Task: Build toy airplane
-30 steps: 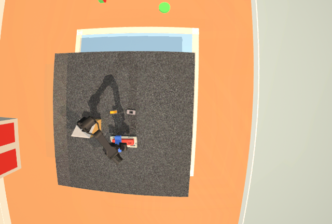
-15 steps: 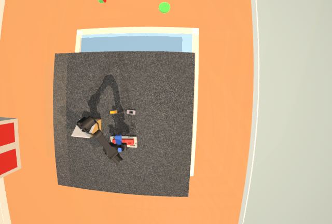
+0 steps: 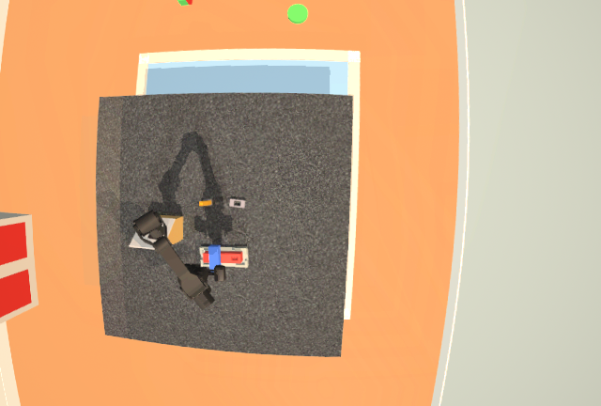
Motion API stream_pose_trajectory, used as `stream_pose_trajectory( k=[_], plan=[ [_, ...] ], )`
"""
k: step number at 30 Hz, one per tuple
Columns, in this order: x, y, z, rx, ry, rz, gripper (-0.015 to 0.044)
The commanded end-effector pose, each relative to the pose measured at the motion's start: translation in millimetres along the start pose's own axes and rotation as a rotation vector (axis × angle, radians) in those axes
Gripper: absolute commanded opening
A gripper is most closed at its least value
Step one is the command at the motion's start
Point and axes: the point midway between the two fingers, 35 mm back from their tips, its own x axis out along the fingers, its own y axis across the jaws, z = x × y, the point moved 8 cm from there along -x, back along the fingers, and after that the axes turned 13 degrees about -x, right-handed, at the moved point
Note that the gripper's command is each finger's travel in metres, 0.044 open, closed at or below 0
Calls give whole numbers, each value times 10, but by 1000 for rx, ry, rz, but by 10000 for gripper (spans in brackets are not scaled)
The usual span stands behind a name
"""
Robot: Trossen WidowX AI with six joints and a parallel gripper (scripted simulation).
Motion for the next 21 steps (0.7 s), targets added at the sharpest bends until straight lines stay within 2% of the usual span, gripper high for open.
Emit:
stream_pose_trajectory(
  k=[1, 5, 21],
  plan=[
    [-147, 3, 1, -4, 6, -8, 440],
    [-145, 3, 1, -71, 6, -8, 440],
    [-97, 15, 11, -1559, 11, -2, 440]
  ],
)
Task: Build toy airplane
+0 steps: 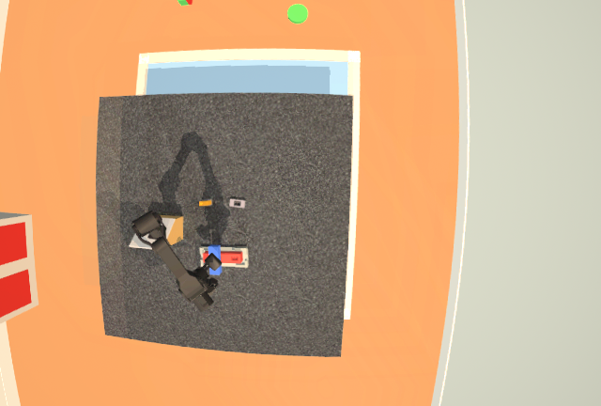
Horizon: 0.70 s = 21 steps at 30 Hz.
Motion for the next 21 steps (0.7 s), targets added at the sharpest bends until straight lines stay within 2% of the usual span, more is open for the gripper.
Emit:
stream_pose_trajectory(
  k=[1, 21],
  plan=[
    [21, -4, 12, -827, 1, -2, 440],
    [22, -4, 12, -841, 1, -2, 440]
  ],
)
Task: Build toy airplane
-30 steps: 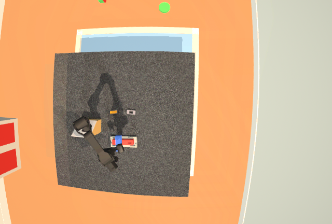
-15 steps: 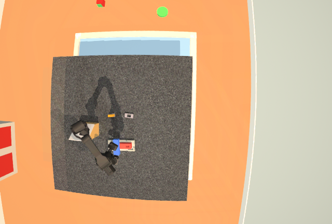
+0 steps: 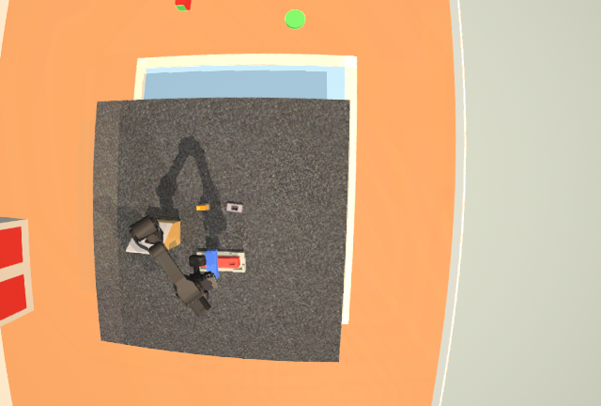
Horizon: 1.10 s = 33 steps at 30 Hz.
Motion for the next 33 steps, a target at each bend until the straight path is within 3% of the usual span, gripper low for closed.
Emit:
stream_pose_trajectory(
  k=[1, 4, 13, 23, 33],
  plan=[
    [3, -2, 0, -29, -1, 0, 440],
    [-43, 183, 104, -27, 1, -7, 440],
    [-143, 1395, 445, -31, 3, -23, 440],
    [-19, 2572, 208, -46, -1, 9, 440],
    [69, 2632, 180, -48, 0, 10, 440]
  ],
)
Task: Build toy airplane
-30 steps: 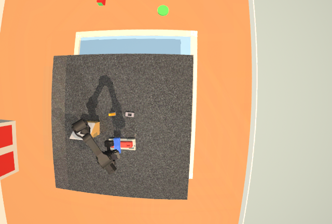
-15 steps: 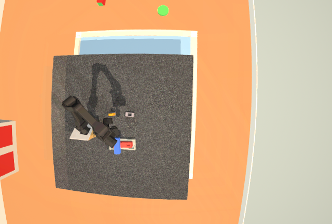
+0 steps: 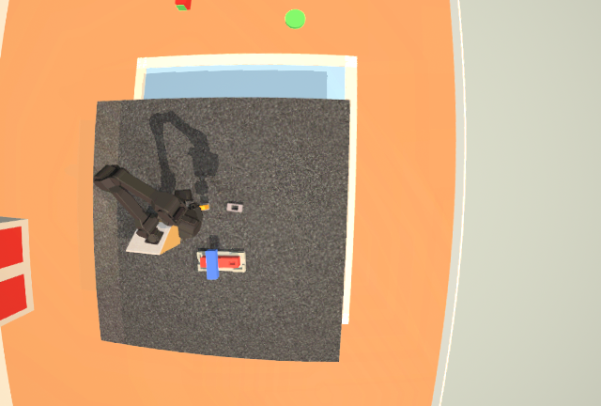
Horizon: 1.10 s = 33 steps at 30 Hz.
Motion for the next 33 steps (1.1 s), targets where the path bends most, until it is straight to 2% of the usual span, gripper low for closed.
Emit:
stream_pose_trajectory(
  k=[1, 5, 33],
  plan=[
    [167, 24, -10, 1, 0, 2, 440],
    [549, 40, -20, 1, -2, 7, 440],
    [950, 31, -6, 0, -1, 5, 440]
  ],
)
